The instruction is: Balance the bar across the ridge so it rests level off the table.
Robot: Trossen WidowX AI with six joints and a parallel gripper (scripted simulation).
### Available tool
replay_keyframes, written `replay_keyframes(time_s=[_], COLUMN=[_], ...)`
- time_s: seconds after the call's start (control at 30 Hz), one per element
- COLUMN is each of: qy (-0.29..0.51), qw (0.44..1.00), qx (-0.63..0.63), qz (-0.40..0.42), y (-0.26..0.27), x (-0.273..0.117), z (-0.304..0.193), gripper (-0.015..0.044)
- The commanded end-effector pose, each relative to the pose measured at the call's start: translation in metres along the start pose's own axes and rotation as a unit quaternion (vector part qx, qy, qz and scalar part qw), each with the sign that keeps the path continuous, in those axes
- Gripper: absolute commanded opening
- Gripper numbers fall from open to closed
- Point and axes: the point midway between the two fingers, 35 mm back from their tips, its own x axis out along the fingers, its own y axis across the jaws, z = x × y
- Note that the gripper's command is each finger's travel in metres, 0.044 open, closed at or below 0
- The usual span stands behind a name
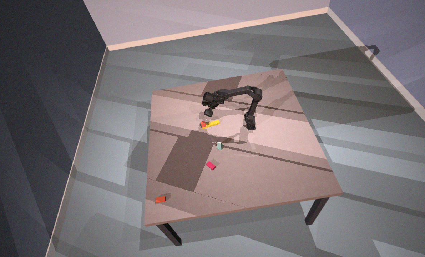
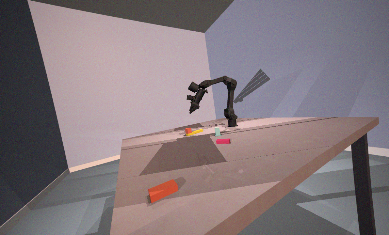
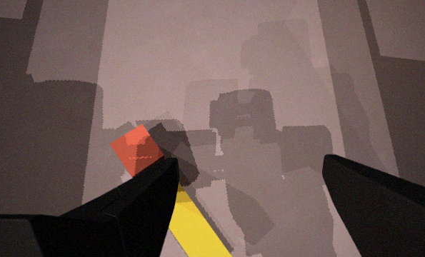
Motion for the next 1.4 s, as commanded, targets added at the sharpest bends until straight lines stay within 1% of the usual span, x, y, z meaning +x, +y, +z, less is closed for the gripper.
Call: replay_keyframes(time_s=[0.0, 0.33, 0.67, 1.0, 1.37], qy=[0.016, 0.055, 0.095, 0.133, 0.17], qw=[0.998, 0.977, 0.934, 0.869, 0.774], qx=[0.064, 0.206, 0.345, 0.476, 0.608], qz=[0.007, 0.01, 0.002, -0.017, -0.051], y=[0.002, 0.006, 0.009, 0.012, 0.016], x=[0.002, 0.008, 0.014, 0.019, 0.023], z=[0.0, -0.003, -0.006, -0.01, -0.014], gripper=[0.0315, 0.0315, 0.0315, 0.0315, 0.0315])
